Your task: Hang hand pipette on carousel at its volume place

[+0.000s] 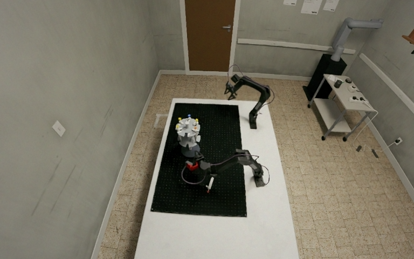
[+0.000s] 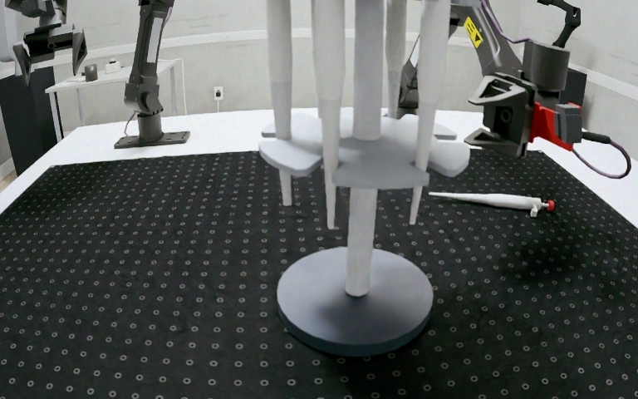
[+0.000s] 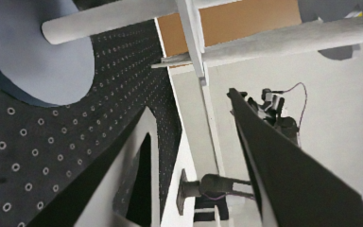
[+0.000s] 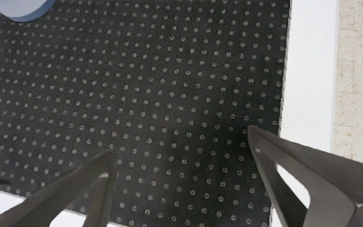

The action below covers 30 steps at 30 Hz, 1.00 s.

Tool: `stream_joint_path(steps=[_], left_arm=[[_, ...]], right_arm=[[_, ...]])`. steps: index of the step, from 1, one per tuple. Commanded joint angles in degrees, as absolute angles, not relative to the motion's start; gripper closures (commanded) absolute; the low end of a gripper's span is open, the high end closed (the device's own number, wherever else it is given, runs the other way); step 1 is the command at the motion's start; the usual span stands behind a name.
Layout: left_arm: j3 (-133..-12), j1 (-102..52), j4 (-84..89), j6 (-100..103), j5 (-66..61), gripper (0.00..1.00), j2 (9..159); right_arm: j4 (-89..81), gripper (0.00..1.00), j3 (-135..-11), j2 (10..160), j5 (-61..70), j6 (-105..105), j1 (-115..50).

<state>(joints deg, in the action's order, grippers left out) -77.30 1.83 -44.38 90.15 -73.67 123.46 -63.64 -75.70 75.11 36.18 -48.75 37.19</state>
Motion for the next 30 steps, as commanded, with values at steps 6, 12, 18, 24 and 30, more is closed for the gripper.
stream_joint_path(steps=[6, 12, 18, 24, 30], left_arm=[[-79.4, 2.0, -45.1, 89.6, -73.6, 0.51, 120.9], [-79.4, 2.0, -44.7, 89.6, -73.7, 0.51, 120.5], [-79.5, 2.0, -44.7, 89.6, -73.7, 0.51, 120.5], [-79.5, 2.0, -44.7, 89.6, -73.7, 0.51, 120.5], [-79.5, 2.0, -44.7, 89.6, -73.7, 0.51, 120.5]], right_arm=[[-63.2, 0.00, -76.8, 75.5, 37.1, -49.1, 37.7], [-63.2, 0.00, -76.8, 75.5, 37.1, -49.1, 37.7], [-63.2, 0.00, -76.8, 75.5, 37.1, -49.1, 37.7], [-63.2, 0.00, -76.8, 75.5, 37.1, -49.1, 37.7], [-63.2, 0.00, -76.8, 75.5, 37.1, -49.1, 37.7]])
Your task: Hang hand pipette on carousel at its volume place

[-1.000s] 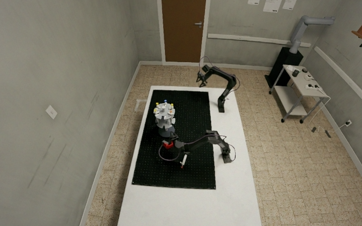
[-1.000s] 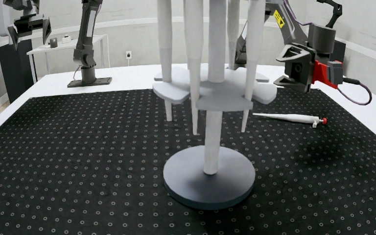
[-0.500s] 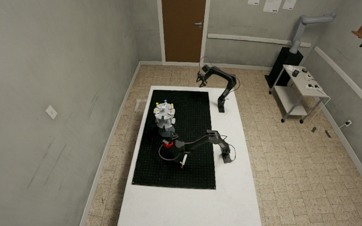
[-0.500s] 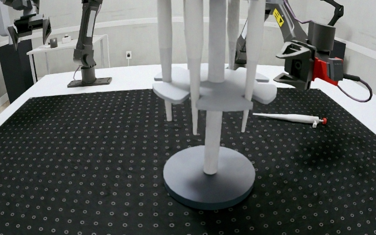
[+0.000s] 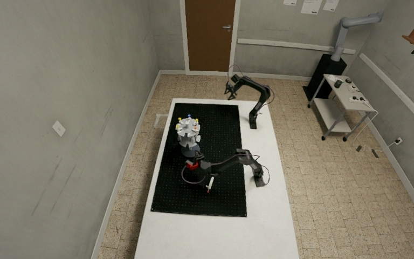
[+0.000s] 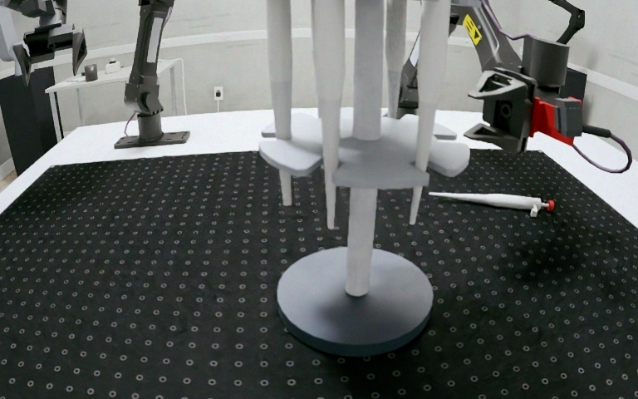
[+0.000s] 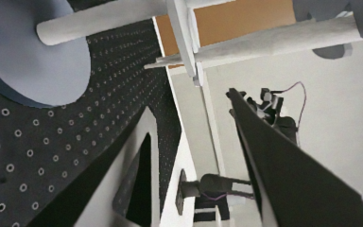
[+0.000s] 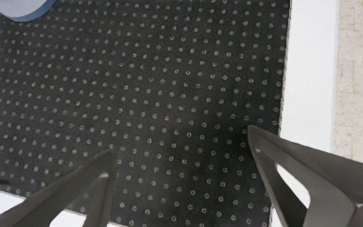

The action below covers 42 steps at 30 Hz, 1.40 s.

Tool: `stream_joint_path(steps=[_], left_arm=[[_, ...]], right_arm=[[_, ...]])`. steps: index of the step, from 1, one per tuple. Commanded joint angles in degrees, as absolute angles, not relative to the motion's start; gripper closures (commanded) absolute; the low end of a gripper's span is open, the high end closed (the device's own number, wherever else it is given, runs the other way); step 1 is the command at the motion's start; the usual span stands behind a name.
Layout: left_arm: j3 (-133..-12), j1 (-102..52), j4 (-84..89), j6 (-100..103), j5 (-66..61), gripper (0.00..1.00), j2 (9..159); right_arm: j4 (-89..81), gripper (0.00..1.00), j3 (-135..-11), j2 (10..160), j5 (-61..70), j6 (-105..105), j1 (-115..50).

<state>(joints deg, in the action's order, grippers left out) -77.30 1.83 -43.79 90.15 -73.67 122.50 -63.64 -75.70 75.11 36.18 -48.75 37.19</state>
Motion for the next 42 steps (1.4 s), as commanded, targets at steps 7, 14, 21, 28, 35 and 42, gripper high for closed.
stream_joint_path(steps=[7, 14, 21, 28, 35, 42], left_arm=[[-79.5, 2.0, -44.7, 89.6, -73.7, 0.51, 120.5], [-79.5, 2.0, -44.7, 89.6, -73.7, 0.51, 120.5], [-79.5, 2.0, -44.7, 89.6, -73.7, 0.51, 120.5], [-79.5, 2.0, -44.7, 89.6, -73.7, 0.51, 120.5], [-79.5, 2.0, -44.7, 89.6, -73.7, 0.51, 120.5], [-79.5, 1.2, -44.6, 89.8, -73.0, 0.51, 120.5]], right_arm=[[-63.2, 0.00, -76.8, 75.5, 37.1, -49.1, 37.7], [-63.2, 0.00, -76.8, 75.5, 37.1, -49.1, 37.7], [-63.2, 0.00, -76.8, 75.5, 37.1, -49.1, 37.7], [-63.2, 0.00, -76.8, 75.5, 37.1, -49.1, 37.7], [-63.2, 0.00, -76.8, 75.5, 37.1, -49.1, 37.7], [-63.2, 0.00, -76.8, 75.5, 37.1, -49.1, 37.7]])
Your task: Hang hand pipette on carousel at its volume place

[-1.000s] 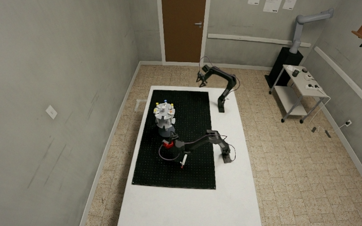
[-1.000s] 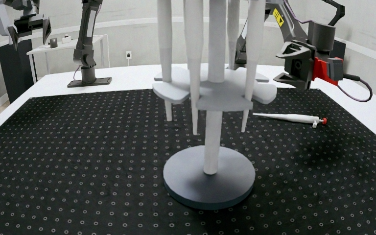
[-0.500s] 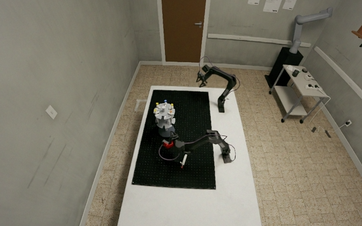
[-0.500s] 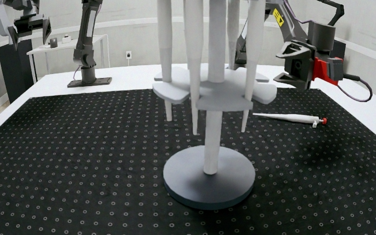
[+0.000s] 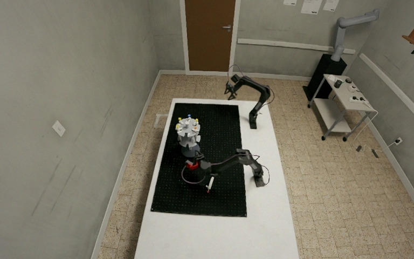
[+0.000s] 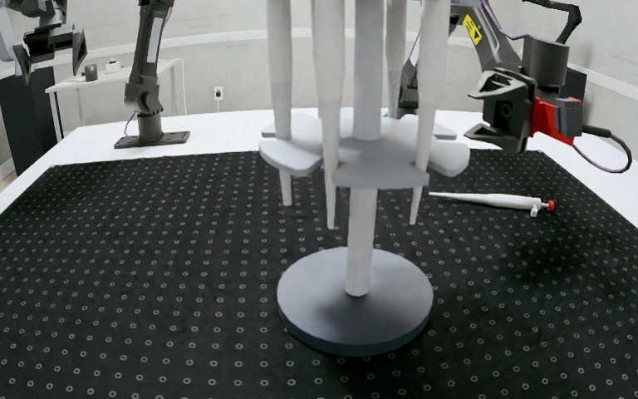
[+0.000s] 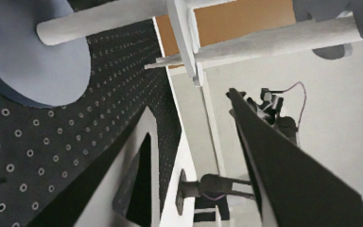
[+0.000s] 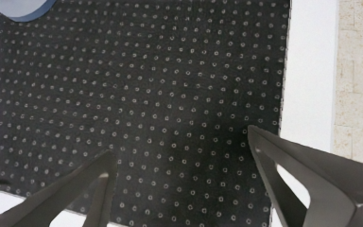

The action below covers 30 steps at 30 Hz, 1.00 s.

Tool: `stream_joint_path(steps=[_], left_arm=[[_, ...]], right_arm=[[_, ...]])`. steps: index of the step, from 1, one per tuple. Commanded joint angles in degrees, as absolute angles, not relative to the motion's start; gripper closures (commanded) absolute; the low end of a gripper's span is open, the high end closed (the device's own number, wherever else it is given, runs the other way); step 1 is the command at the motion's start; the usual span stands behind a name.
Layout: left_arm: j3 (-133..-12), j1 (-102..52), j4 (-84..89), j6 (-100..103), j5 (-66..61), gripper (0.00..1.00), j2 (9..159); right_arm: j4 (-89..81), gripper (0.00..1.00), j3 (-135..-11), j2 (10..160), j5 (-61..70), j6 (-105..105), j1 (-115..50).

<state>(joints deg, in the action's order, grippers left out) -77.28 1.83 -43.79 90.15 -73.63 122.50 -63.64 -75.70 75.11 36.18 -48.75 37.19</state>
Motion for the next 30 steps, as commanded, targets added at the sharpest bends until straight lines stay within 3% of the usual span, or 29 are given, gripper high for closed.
stream_joint_path(steps=[1, 30], left_arm=[[-79.6, 0.9, -44.4, 89.8, -72.8, 0.51, 120.8], [-84.5, -4.4, -41.9, 89.7, -67.5, 0.51, 125.3]], right_arm=[[-63.2, 0.00, -76.8, 75.5, 37.1, -49.1, 37.7], [-63.2, 0.00, -76.8, 75.5, 37.1, -49.1, 37.7]])
